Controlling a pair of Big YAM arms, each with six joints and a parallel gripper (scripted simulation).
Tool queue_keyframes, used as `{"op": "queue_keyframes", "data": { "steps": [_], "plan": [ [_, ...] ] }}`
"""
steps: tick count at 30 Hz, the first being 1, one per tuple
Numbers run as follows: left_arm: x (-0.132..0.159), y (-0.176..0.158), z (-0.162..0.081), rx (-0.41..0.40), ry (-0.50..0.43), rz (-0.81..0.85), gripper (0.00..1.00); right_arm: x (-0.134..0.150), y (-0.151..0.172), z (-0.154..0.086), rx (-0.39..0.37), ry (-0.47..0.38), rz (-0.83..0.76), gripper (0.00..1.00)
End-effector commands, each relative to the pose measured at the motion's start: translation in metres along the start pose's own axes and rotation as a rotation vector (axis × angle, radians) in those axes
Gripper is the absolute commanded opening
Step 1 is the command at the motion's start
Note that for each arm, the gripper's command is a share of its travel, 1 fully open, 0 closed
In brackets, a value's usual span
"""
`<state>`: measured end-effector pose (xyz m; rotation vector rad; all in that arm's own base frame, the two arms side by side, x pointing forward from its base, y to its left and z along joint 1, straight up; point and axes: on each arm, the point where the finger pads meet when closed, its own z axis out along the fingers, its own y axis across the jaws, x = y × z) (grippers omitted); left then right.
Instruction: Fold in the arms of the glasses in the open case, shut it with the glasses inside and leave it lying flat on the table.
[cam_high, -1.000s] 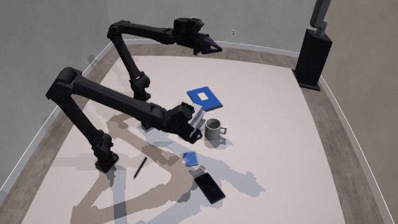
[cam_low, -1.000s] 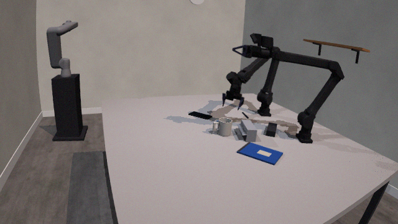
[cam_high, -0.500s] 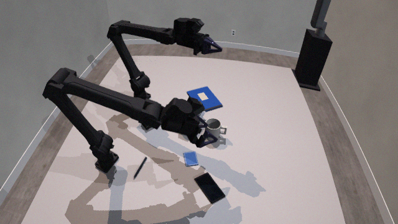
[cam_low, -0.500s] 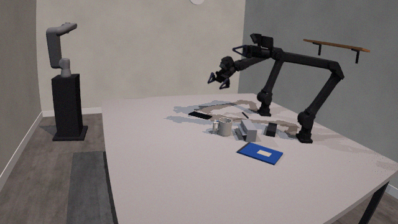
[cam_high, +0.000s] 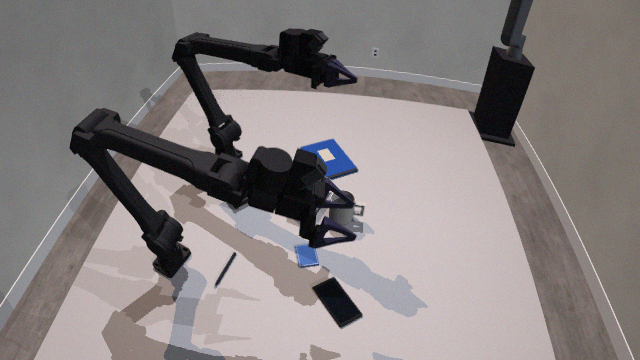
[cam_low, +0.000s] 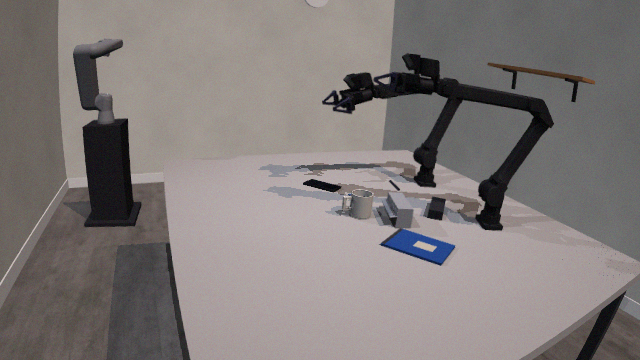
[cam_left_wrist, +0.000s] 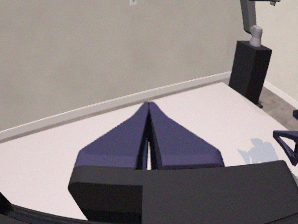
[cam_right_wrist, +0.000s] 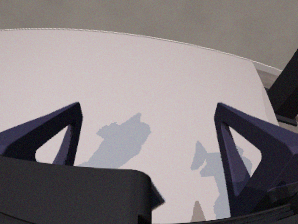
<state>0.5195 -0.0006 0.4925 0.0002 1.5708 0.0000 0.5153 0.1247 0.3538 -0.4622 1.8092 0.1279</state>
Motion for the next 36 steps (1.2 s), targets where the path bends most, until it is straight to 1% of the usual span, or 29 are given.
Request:
{"op": "queue_keyframes", "data": {
  "steps": [1,2,3,5,6,9,12,14,16,18,19,20,21,22,23,24,26,28,29,31,32,35,36],
  "plan": [
    [0.007,0.003,-0.001,-0.004,0.004,-0.012,0.0,-0.057,-0.019,-0.014,0.044,-0.116,0.039,1.0],
    [0.007,0.003,-0.001,-0.004,0.004,-0.012,0.0,-0.042,-0.024,-0.002,0.054,-0.078,0.059,1.0],
    [0.007,0.003,-0.001,-0.004,0.004,-0.012,0.0,-0.048,-0.034,-0.001,0.076,-0.095,0.067,1.0],
    [0.007,0.003,-0.001,-0.004,0.004,-0.012,0.0,-0.061,-0.052,-0.009,0.122,-0.127,0.093,1.0],
    [0.007,0.003,-0.001,-0.004,0.004,-0.012,0.0,-0.089,-0.063,-0.037,0.156,-0.194,0.1,1.0],
    [0.007,0.003,-0.001,-0.004,0.004,-0.012,0.0,-0.107,-0.087,-0.053,0.222,-0.248,0.137,1.0],
    [0.007,0.003,-0.001,-0.004,0.004,-0.012,0.0,-0.12,-0.114,-0.061,0.283,-0.28,0.177,1.0],
    [0.007,0.003,-0.001,-0.004,0.004,-0.012,0.0,-0.131,-0.13,-0.074,0.324,-0.315,0.201,1.0],
    [0.007,0.003,-0.001,-0.004,0.004,-0.012,0.0,-0.122,-0.14,-0.066,0.346,-0.295,0.225,1.0],
    [0.007,0.003,-0.001,-0.004,0.004,-0.012,0.0,-0.122,-0.14,-0.066,0.346,-0.295,0.225,1.0],
    [0.007,0.003,-0.001,-0.004,0.004,-0.012,0.0,-0.104,-0.137,-0.061,0.346,-0.26,0.233,1.0],
    [0.007,0.003,-0.001,-0.004,0.004,-0.012,0.0,-0.104,-0.131,-0.069,0.345,-0.275,0.224,1.0],
    [0.007,0.003,-0.001,-0.004,0.004,-0.012,0.0,-0.104,-0.132,-0.07,0.35,-0.274,0.223,1.0],
    [0.007,0.003,-0.001,-0.004,0.004,-0.012,0.0,-0.086,-0.131,-0.055,0.343,-0.217,0.223,1.0],
    [0.007,0.003,-0.001,-0.004,0.004,-0.012,0.0,-0.118,-0.14,-0.088,0.377,-0.312,0.189,1.0],
    [0.007,0.003,-0.001,-0.004,0.004,-0.012,0.0,-0.155,-0.147,-0.108,0.393,-0.38,0.174,1.0],
    [0.007,0.003,-0.001,-0.004,0.004,-0.012,0.0,-0.159,-0.147,-0.112,0.39,-0.391,0.17,1.0],
    [0.007,0.003,-0.001,-0.004,0.004,-0.012,0.0,-0.156,-0.148,-0.107,0.389,-0.381,0.172,1.0],
    [0.007,0.003,-0.001,-0.004,0.004,-0.012,0.0,-0.147,-0.149,-0.096,0.383,-0.357,0.186,1.0],
    [0.007,0.003,-0.001,-0.004,0.004,-0.012,0.0,-0.121,-0.142,-0.078,0.366,-0.303,0.196,1.0],
    [0.007,0.003,-0.001,-0.004,0.004,-0.012,0.0,-0.104,-0.137,-0.07,0.355,-0.266,0.21,1.0],
    [0.007,0.003,-0.001,-0.004,0.004,-0.012,0.0,-0.102,-0.137,-0.07,0.356,-0.261,0.211,1.0],
    [0.007,0.003,-0.001,-0.004,0.004,-0.012,0.0,-0.108,-0.141,-0.073,0.364,-0.274,0.205,1.0]
  ]
}}
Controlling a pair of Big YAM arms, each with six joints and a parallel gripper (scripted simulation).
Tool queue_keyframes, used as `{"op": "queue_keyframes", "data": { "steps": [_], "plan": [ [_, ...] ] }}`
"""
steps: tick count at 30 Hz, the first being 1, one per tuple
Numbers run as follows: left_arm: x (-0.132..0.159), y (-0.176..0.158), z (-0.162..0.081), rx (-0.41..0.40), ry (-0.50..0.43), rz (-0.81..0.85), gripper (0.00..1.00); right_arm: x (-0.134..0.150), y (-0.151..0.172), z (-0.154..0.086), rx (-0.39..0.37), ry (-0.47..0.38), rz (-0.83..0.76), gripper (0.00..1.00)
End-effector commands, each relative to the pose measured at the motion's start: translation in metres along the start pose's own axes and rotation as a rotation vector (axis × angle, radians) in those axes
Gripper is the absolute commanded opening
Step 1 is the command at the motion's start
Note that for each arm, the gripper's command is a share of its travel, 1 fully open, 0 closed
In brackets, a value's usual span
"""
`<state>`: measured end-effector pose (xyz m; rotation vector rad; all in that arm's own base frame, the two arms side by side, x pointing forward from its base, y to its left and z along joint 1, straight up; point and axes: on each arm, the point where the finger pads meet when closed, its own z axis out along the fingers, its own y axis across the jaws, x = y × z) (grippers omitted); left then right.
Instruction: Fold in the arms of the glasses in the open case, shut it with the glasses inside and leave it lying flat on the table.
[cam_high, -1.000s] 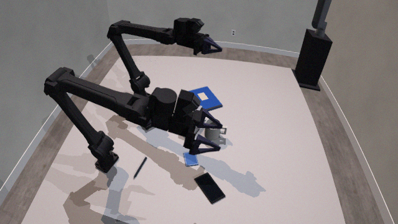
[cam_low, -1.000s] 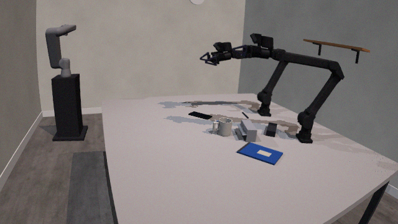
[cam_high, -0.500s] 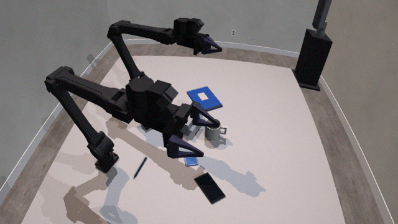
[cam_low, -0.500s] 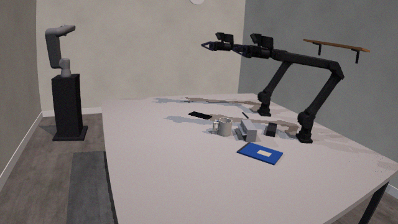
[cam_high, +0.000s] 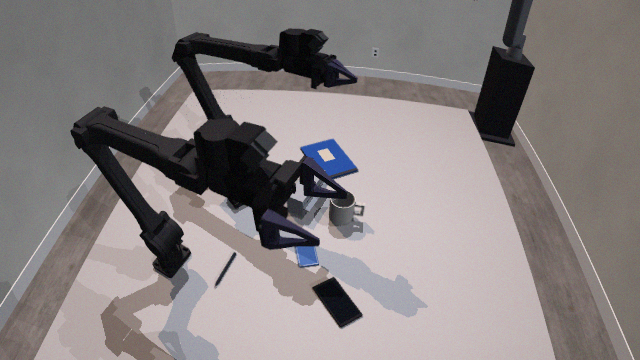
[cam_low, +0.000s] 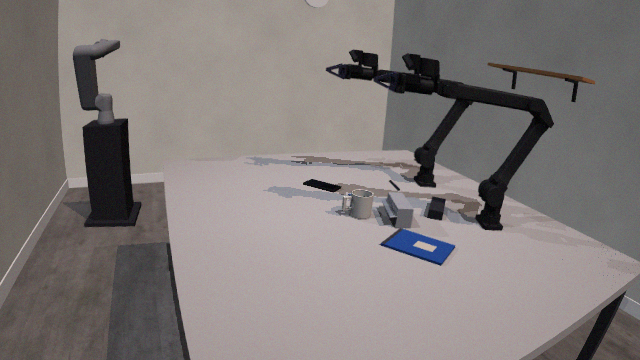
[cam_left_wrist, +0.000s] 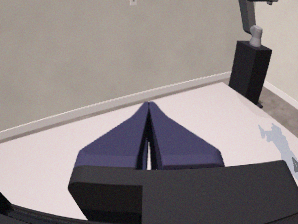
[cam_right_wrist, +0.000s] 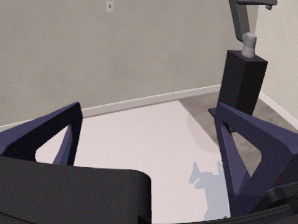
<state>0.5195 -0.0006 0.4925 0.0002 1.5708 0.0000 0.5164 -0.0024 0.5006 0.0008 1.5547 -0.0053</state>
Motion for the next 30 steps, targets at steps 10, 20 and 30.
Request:
{"op": "queue_keyframes", "data": {
  "steps": [10,20,30],
  "plan": [
    [0.003,0.004,-0.005,-0.006,-0.005,-0.014,0.0,0.027,0.008,0.012,-0.018,0.065,0.013,1.0],
    [0.004,0.002,-0.004,-0.002,-0.006,-0.008,0.0,0.02,0.004,0.011,-0.009,0.048,0.006,1.0],
    [0.003,0.001,-0.005,0.0,-0.01,-0.004,0.0,0.021,0.002,0.011,-0.005,0.049,0.003,1.0]
  ]
}}
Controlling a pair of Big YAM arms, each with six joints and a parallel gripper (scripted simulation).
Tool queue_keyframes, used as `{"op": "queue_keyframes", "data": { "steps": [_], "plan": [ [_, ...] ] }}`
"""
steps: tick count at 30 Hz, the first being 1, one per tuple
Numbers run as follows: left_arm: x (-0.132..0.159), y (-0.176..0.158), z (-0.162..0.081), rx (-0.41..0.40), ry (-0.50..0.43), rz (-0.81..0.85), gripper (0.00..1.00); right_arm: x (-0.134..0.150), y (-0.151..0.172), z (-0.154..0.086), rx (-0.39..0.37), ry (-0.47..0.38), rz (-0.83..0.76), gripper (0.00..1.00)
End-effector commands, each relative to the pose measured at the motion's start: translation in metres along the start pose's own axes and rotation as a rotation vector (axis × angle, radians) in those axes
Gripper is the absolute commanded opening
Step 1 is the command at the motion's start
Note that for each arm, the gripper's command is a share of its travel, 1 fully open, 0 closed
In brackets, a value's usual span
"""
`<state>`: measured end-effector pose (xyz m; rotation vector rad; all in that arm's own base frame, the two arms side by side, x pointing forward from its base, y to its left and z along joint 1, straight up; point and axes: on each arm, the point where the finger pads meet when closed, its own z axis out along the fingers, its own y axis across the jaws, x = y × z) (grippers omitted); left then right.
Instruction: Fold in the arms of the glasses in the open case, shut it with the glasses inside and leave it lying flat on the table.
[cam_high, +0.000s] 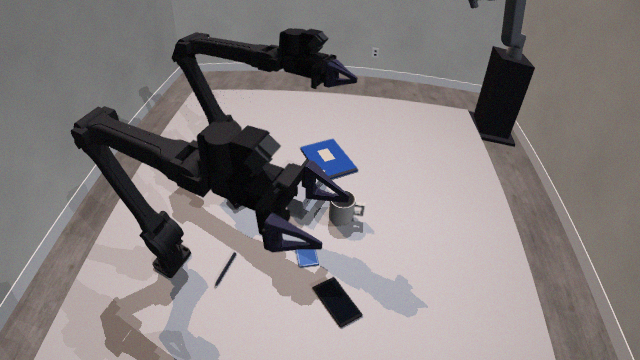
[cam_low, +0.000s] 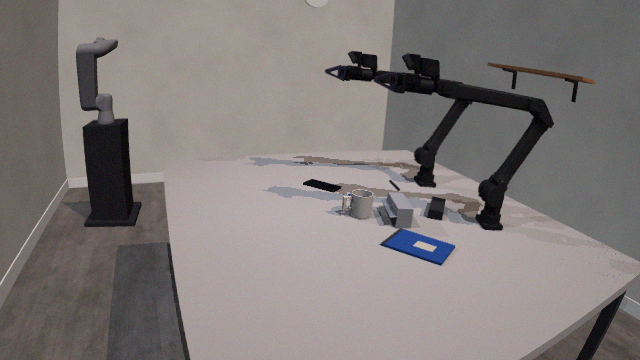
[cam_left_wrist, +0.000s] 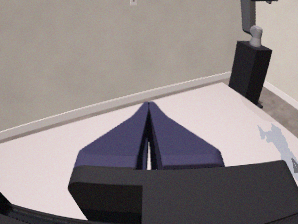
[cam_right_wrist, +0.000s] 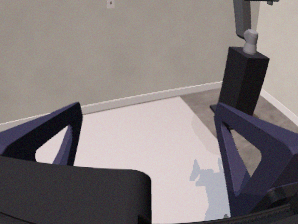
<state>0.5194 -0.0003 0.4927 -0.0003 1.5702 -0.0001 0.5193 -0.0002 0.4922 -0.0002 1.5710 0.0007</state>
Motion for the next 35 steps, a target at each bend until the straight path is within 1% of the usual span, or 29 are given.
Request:
{"op": "queue_keyframes", "data": {
  "steps": [1,3,4,5,35],
  "plan": [
    [0.003,0.001,-0.005,0.0,-0.007,-0.004,0.0,0.012,0.0,0.008,0.0,0.033,0.0,1.0],
    [0.003,0.001,-0.005,0.0,-0.007,-0.004,0.0,0.012,0.0,0.008,0.0,0.033,0.0,1.0],
    [-0.013,0.0,-0.002,0.001,-0.027,-0.002,0.0,0.012,0.0,0.008,0.0,0.033,0.0,1.0],
    [-0.002,0.001,-0.002,0.001,-0.01,-0.003,0.0,0.012,-0.001,0.008,0.001,0.033,-0.001,1.0],
    [-0.038,-0.002,0.002,0.005,-0.056,0.005,0.0,0.013,-0.004,0.008,0.008,0.036,-0.008,1.0]
  ]
}}
